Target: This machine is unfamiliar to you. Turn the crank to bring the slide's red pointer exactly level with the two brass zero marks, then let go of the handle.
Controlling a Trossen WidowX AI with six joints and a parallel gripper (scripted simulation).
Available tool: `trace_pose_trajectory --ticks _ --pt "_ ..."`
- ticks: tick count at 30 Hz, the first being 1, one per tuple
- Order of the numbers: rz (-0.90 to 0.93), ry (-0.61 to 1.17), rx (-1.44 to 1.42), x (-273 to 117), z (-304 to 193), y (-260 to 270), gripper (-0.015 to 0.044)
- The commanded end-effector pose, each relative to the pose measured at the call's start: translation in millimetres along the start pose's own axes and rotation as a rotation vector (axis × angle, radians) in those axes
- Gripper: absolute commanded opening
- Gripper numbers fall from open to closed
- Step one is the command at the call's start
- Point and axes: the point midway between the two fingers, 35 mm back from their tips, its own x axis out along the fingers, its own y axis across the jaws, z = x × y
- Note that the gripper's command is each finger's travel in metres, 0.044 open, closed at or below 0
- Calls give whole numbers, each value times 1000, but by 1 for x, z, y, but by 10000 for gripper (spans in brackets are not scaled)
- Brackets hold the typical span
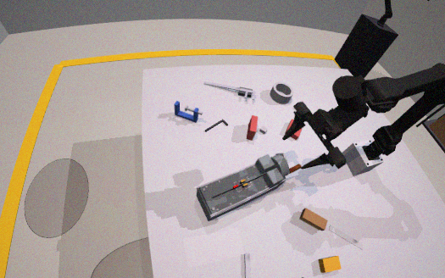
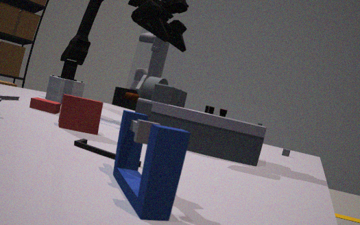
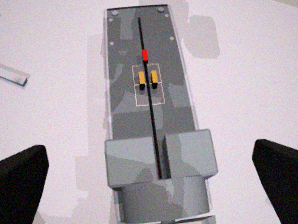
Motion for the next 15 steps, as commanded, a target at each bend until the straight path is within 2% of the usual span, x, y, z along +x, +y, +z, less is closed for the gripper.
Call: trace_pose_trajectory --ticks 1,10,15 --pt "-15 19 34 15 14 0 440" --pt "-43 42 90 44 41 2 440" --pt "-45 43 94 56 35 2 440"
